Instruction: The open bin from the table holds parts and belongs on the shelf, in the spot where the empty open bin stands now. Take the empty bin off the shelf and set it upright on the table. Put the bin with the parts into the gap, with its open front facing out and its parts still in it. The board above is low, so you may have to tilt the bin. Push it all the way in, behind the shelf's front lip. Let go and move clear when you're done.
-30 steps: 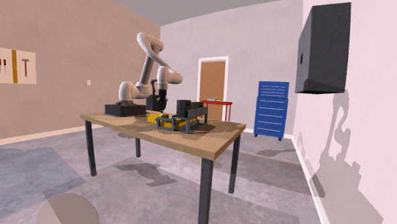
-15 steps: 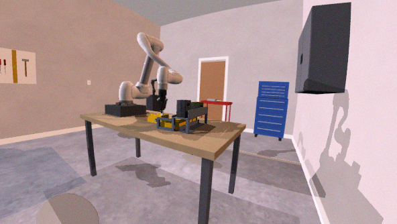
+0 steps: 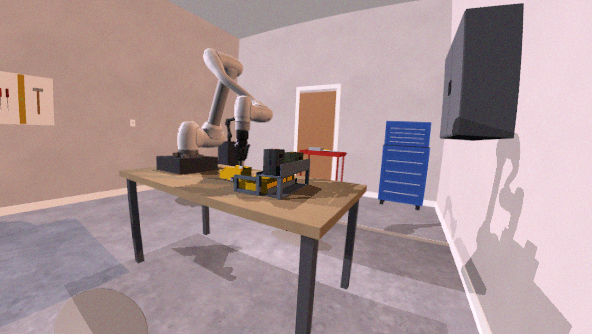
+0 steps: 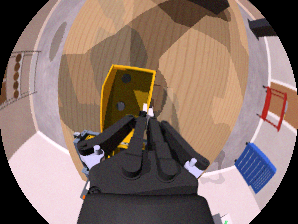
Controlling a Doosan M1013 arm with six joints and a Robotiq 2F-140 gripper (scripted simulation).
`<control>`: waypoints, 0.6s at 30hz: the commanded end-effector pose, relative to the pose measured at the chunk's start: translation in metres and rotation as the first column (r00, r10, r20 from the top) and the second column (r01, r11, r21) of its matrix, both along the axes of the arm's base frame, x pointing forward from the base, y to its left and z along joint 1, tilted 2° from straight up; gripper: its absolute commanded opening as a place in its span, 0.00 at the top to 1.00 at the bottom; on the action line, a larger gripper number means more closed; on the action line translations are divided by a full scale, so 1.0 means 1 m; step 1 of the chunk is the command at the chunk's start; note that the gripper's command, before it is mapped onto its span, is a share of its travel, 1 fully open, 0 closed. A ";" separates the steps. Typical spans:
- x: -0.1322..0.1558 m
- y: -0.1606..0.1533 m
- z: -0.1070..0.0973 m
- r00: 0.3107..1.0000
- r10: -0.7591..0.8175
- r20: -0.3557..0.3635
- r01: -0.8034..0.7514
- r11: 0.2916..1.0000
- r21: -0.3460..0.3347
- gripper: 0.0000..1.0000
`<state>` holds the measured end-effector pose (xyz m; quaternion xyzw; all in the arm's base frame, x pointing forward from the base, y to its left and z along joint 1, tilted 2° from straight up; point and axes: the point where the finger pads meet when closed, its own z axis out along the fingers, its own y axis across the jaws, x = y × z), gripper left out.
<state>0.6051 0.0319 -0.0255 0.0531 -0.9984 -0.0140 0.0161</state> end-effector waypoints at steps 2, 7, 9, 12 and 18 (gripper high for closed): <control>0.002 0.001 0.020 1.000 -0.001 0.003 0.001 1.000 0.002 0.90; 0.002 0.001 0.035 1.000 -0.001 0.003 0.001 1.000 0.002 0.90; 0.002 0.001 0.041 1.000 -0.001 0.003 0.001 1.000 0.002 0.90; 0.002 0.001 0.043 1.000 -0.001 0.003 0.001 1.000 0.002 0.90; 0.003 0.000 0.056 1.000 -0.001 0.003 0.001 1.000 0.002 0.90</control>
